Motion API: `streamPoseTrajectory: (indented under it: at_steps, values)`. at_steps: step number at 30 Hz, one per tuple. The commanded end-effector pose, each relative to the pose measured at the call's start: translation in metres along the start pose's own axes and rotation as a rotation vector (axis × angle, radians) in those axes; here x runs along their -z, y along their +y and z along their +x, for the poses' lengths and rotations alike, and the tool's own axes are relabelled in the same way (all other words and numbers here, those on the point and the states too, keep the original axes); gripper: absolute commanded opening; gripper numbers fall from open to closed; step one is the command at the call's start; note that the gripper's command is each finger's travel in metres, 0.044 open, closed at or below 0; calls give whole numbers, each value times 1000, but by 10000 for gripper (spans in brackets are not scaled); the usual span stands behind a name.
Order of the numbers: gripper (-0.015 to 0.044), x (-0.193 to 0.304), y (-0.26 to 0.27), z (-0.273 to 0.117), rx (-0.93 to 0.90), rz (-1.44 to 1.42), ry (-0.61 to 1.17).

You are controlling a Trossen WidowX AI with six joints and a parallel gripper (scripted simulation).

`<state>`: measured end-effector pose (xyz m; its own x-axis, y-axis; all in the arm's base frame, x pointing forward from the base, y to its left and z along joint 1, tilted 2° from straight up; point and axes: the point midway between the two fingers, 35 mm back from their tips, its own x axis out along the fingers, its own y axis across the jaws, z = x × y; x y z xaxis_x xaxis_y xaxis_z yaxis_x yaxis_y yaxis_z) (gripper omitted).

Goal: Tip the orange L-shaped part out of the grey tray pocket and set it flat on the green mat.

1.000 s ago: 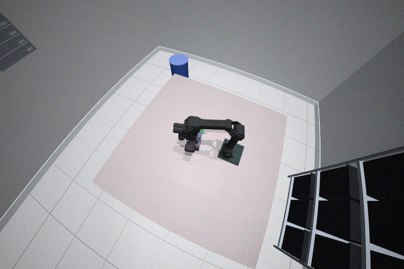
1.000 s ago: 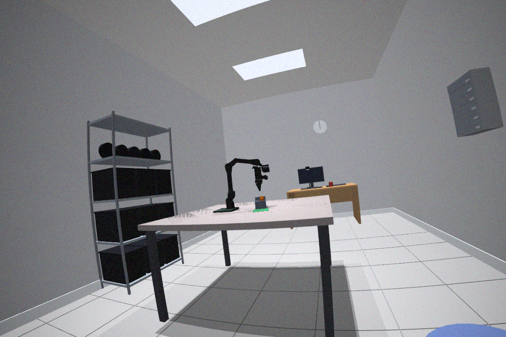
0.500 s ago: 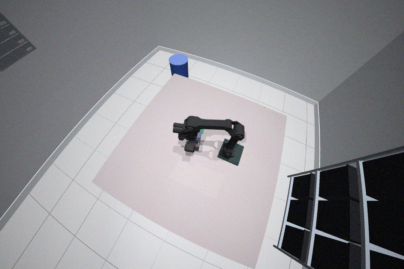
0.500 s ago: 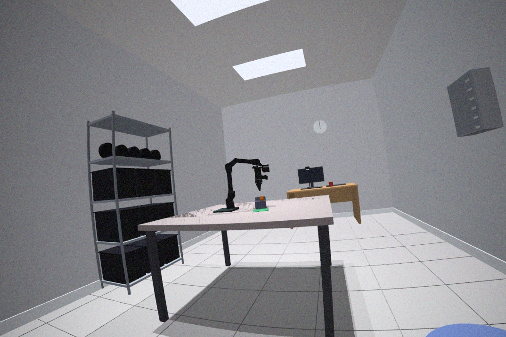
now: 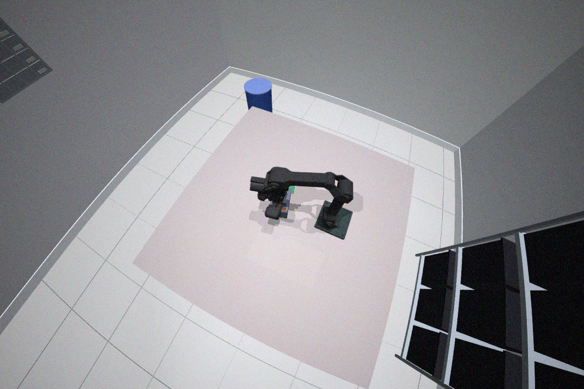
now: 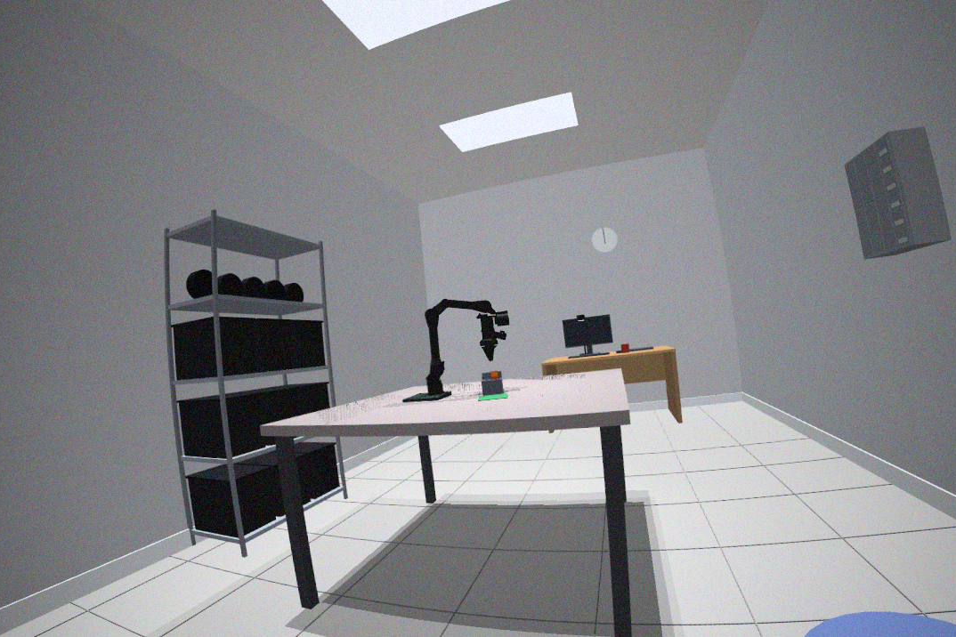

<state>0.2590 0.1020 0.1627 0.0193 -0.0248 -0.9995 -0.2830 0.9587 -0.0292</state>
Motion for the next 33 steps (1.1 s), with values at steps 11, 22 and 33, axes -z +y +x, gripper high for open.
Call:
streamPoseTrajectory:
  at_steps: [11, 22, 33]
  values:
    - [280, -18, -68, -4, 2, 1392, -11]
    - [280, -18, -72, -5, 1, 1467, -11]
    - [280, -19, -72, 22, 2, 1467, -12]
